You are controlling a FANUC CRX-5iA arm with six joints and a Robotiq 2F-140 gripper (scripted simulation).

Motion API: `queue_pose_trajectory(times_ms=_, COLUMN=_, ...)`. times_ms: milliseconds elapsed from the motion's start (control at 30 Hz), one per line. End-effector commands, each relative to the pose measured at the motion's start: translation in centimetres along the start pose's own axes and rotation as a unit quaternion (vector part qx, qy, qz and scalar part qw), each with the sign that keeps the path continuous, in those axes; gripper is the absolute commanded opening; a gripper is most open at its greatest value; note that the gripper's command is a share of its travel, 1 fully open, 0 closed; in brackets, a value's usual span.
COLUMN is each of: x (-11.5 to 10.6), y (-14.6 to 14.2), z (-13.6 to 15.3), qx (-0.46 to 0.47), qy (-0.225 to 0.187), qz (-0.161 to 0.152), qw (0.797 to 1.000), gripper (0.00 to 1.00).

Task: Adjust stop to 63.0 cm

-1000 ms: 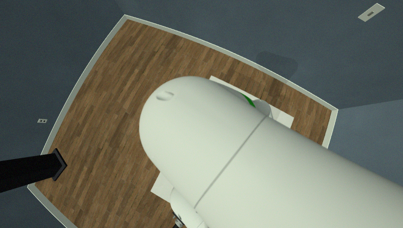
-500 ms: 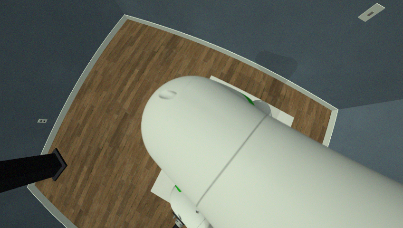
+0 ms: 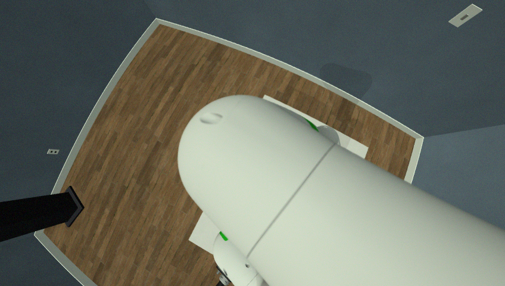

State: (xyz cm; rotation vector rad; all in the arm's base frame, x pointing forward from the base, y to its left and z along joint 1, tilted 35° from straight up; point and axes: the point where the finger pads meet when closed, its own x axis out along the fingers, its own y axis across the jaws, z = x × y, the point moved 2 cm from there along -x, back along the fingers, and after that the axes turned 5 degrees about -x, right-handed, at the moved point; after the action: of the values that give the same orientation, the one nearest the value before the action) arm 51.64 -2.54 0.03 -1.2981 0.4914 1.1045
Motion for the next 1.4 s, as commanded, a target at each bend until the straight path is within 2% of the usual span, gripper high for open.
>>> queue_pose_trajectory(times_ms=0, x=0.00, y=0.00, z=-0.02, qx=0.000, qy=0.000, qz=0.000, qw=1.000, gripper=0.04)
queue_pose_trajectory(times_ms=600, x=0.00, y=0.01, z=-0.02, qx=0.000, qy=0.000, qz=0.000, qw=1.000, gripper=0.04)
queue_pose_trajectory(times_ms=633, x=0.00, y=0.01, z=-0.02, qx=0.000, qy=0.000, qz=0.000, qw=1.000, gripper=0.33)
queue_pose_trajectory(times_ms=1367, x=0.00, y=0.01, z=-0.02, qx=0.000, qy=0.000, qz=0.000, qw=1.000, gripper=0.33)
